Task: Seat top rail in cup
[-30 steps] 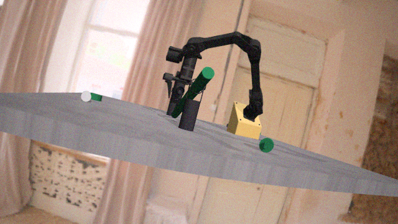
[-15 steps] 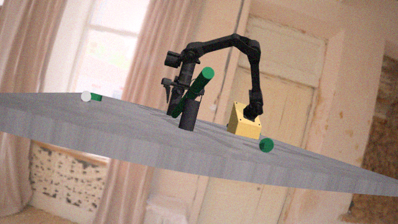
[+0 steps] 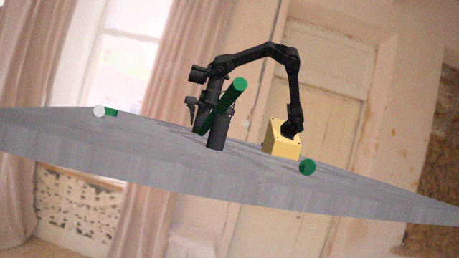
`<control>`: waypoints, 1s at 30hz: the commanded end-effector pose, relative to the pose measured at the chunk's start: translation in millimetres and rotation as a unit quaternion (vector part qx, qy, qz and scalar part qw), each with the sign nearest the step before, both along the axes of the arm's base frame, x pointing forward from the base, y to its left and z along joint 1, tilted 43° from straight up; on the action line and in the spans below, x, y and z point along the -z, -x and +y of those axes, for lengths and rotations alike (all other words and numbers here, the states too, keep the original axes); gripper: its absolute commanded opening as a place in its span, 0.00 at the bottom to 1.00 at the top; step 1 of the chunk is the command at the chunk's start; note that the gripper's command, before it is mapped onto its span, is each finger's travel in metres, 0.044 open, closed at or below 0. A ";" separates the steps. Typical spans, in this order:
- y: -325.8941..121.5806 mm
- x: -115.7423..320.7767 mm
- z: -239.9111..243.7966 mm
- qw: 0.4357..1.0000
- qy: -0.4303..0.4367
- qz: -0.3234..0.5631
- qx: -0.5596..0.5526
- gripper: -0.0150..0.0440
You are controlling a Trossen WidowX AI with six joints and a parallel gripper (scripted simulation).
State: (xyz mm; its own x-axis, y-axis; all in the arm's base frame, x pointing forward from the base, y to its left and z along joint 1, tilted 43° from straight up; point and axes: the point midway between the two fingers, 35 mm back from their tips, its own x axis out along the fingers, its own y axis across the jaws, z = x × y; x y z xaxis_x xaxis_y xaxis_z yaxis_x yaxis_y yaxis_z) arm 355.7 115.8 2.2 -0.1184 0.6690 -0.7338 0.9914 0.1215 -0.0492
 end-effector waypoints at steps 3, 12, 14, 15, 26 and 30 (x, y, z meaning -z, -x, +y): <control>3.3 7.5 6.2 1.000 -0.003 0.006 0.002 1.00; 3.0 7.8 6.4 1.000 -0.003 0.006 0.002 0.68; 3.0 7.8 6.4 1.000 -0.003 0.006 0.002 0.65; 3.0 7.8 6.4 1.000 -0.003 0.006 0.002 0.64; 3.0 7.8 6.4 1.000 -0.003 0.006 0.002 0.52; 3.0 7.8 6.4 1.000 -0.003 0.006 0.002 0.47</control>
